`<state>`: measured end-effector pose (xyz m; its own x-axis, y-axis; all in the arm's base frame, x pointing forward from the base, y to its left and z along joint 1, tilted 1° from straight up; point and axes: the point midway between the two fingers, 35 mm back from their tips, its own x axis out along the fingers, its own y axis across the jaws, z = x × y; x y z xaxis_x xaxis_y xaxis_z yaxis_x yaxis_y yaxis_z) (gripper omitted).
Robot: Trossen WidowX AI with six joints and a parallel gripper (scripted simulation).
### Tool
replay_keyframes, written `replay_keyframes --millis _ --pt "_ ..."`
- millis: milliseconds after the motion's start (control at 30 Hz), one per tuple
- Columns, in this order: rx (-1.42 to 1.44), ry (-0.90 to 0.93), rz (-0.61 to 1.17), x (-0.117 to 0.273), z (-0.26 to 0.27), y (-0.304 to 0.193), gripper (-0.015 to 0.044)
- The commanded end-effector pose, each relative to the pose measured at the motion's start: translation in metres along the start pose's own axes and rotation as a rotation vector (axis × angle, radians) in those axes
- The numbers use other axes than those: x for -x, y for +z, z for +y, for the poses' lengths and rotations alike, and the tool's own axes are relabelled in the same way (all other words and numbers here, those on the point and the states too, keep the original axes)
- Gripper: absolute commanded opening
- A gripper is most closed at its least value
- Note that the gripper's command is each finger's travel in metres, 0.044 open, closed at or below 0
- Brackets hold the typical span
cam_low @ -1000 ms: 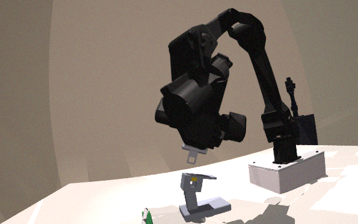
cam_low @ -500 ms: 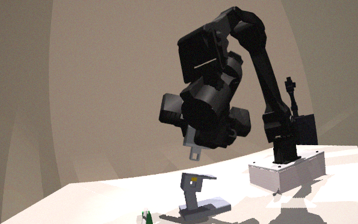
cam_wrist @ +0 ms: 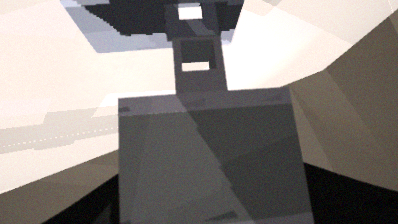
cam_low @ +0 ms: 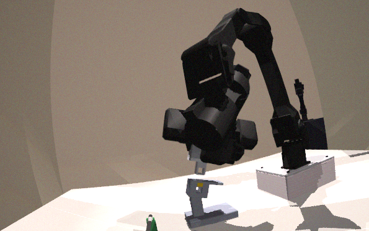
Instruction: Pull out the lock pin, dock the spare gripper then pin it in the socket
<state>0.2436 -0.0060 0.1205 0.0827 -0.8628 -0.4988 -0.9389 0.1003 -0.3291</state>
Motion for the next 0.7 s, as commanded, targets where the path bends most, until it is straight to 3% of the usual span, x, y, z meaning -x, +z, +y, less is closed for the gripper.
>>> replay_keyframes --millis 0,667 --pt "0.007 -0.011 0.008 -0.003 -0.001 0.003 0.0000" --pt "0.007 -0.011 0.008 -0.017 -0.001 0.026 0.0000"
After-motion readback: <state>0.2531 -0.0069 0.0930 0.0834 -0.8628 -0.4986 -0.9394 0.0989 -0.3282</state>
